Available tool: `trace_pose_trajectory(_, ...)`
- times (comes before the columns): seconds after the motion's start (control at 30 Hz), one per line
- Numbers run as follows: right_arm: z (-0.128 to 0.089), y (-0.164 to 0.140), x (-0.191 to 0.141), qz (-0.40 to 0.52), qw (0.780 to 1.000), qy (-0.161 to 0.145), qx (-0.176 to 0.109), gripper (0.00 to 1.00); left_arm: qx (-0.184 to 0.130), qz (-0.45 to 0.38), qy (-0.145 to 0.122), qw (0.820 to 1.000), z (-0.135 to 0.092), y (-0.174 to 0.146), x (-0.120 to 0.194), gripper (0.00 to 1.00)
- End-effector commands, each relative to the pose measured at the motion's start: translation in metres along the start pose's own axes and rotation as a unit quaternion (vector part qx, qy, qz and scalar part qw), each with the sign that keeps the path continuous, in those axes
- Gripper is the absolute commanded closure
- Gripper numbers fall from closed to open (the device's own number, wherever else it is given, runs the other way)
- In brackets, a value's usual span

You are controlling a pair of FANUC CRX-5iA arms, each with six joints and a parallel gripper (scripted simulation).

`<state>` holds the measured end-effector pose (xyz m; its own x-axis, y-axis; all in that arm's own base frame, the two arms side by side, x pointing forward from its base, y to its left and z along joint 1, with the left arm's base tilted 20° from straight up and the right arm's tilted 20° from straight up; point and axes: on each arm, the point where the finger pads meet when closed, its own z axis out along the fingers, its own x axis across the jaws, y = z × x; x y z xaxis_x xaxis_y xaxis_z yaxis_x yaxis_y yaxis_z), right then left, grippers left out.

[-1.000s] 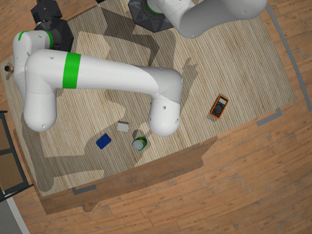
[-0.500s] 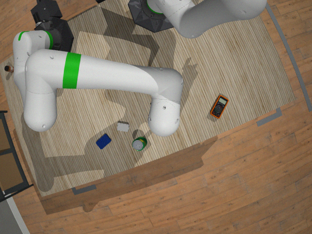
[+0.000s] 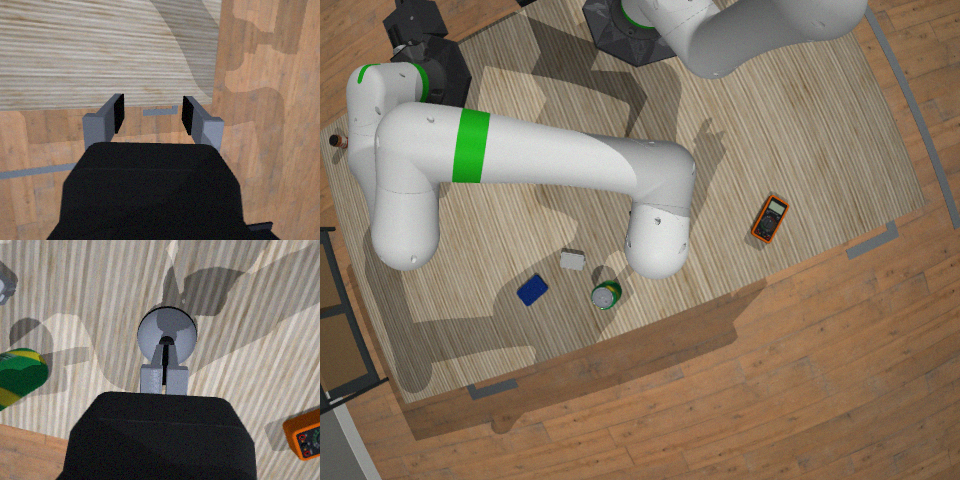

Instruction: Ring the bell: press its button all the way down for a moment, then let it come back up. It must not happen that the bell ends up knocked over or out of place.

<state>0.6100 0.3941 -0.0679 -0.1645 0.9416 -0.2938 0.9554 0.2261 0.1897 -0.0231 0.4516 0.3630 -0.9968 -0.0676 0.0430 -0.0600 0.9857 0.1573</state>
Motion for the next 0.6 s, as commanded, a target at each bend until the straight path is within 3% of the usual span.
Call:
trace_pose_trajectory(0.0,0.004,0.001,0.000,0.000,1.000,0.001,-0.001,0.83,-0.001,0.000,0.000,1.000,-0.001,0.000,0.000,0.00)
trace_pose_trajectory(0.57,0.031,0.001,0.001,0.000,1.000,0.001,-0.001,0.83,-0.001,0.000,0.000,1.000,-0.001,0.000,0.000,0.00)
